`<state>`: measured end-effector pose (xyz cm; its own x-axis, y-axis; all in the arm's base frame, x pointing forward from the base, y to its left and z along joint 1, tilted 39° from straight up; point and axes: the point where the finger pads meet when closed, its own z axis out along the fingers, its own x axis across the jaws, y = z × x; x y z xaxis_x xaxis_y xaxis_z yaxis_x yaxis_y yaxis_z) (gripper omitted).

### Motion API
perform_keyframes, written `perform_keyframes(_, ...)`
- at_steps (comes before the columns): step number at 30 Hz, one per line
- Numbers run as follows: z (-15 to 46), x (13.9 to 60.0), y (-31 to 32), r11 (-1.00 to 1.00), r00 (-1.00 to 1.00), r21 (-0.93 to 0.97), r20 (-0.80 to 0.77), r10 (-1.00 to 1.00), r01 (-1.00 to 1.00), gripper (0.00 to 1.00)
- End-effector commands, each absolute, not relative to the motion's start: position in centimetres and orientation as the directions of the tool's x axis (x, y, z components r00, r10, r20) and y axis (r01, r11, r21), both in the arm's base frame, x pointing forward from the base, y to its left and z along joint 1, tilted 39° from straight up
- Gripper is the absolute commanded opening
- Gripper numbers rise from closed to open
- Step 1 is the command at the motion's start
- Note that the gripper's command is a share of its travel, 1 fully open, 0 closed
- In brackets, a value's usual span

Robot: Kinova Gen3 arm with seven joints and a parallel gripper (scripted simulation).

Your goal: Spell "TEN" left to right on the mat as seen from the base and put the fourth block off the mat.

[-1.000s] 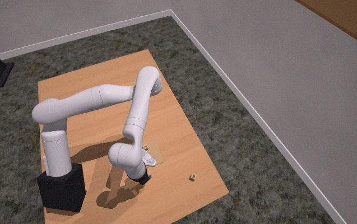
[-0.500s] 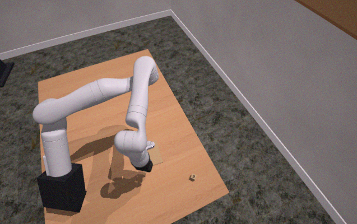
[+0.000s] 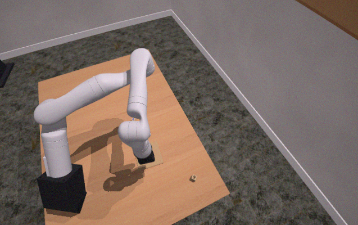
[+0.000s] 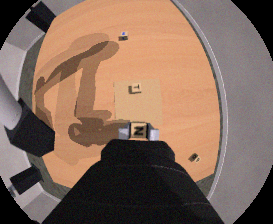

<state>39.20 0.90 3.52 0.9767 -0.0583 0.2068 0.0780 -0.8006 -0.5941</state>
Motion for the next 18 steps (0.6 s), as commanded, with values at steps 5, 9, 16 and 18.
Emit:
perform_keyframes(5,4.39,39.36,1.78,-0.801,0.963,-0.571,0.27,0.022,0.178,0.49)
perform_keyframes(9,4.51,39.34,1.92,-0.801,0.958,-0.564,0.284,0.042,0.202,0.49)
perform_keyframes(16,4.54,39.33,1.95,-0.8,0.957,-0.562,0.287,0.046,0.208,0.49)
perform_keyframes(18,4.54,39.33,1.95,-0.8,0.957,-0.562,0.287,0.046,0.208,0.49)
